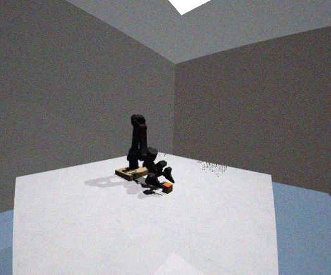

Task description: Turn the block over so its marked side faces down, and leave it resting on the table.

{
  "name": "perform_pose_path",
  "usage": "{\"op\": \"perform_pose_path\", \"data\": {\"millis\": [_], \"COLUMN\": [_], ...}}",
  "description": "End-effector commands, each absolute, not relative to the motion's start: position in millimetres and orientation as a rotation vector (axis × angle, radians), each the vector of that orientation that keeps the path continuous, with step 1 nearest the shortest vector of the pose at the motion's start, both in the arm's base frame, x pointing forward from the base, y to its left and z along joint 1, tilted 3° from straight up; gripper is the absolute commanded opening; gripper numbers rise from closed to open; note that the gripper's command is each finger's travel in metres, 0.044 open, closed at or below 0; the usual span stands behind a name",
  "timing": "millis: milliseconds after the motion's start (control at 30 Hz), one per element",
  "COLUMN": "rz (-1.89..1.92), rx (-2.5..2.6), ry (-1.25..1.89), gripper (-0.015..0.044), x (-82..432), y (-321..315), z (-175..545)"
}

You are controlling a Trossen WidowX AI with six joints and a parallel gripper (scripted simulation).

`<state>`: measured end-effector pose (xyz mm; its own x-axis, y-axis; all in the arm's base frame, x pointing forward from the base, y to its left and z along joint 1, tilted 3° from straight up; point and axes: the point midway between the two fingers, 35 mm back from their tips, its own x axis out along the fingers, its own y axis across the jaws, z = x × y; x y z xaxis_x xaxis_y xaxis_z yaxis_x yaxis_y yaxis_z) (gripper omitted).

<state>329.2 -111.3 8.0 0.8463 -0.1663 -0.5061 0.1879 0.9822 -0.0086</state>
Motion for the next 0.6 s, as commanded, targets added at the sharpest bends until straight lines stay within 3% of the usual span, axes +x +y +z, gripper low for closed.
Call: {"op": "perform_pose_path", "data": {"millis": [0,567], "rz": [-0.185,-0.186], "rx": [0.047,0.064], "ry": [0.529,0.659], "gripper": [0.0440,0.0440], "x": [328.9,339.3], "y": [-110.8,-115.8], "z": [7.9,11.4]}}
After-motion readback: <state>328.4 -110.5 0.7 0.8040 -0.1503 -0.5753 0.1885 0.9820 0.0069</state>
